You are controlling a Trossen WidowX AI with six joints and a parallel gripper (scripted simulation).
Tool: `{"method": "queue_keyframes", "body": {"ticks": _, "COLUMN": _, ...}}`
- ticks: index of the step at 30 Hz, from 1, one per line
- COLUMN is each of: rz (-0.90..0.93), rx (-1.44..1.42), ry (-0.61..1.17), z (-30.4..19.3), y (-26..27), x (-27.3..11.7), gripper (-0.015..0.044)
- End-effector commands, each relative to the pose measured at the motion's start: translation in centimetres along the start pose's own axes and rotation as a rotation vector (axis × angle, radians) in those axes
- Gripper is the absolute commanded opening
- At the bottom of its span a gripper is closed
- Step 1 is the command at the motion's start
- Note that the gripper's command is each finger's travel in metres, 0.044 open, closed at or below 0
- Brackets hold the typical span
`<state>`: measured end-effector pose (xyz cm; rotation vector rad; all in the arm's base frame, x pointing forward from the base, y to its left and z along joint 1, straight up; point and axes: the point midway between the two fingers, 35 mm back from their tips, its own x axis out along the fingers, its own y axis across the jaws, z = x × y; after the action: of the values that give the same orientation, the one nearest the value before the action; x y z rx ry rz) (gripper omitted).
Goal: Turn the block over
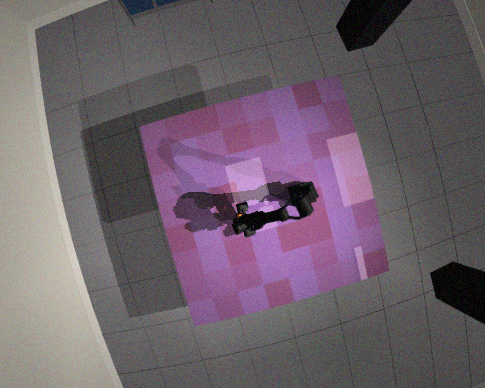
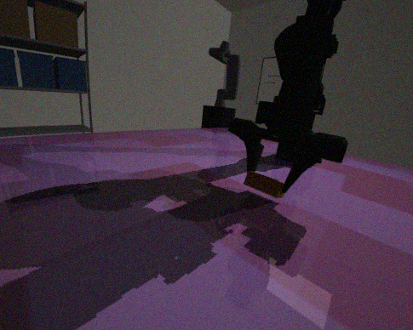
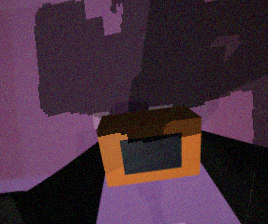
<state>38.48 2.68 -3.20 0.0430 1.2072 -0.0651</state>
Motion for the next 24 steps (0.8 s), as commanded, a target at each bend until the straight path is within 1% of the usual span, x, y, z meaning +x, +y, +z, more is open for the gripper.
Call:
{"method": "queue_keyframes", "body": {"ticks": 1, "rz": -0.003, "rx": 0.005, "ry": -0.076, "z": 0.0, "y": 0.0, "x": -0.2, "gripper": 0.0}}
{"method": "queue_keyframes", "body": {"ticks": 12, "rz": -0.001, "rx": 0.012, "ry": -0.247, "z": -0.6, "y": -0.1, "x": -1.0, "gripper": 0.0}}
{"method": "queue_keyframes", "body": {"ticks": 19, "rz": -0.001, "rx": 0.012, "ry": -0.26, "z": -0.6, "y": -0.1, "x": -1.0, "gripper": 0.0}}
{"method": "queue_keyframes", "body": {"ticks": 24, "rz": -0.001, "rx": 0.007, "ry": -0.321, "z": -0.3, "y": 0.0, "x": 0.1, "gripper": 0.0}}
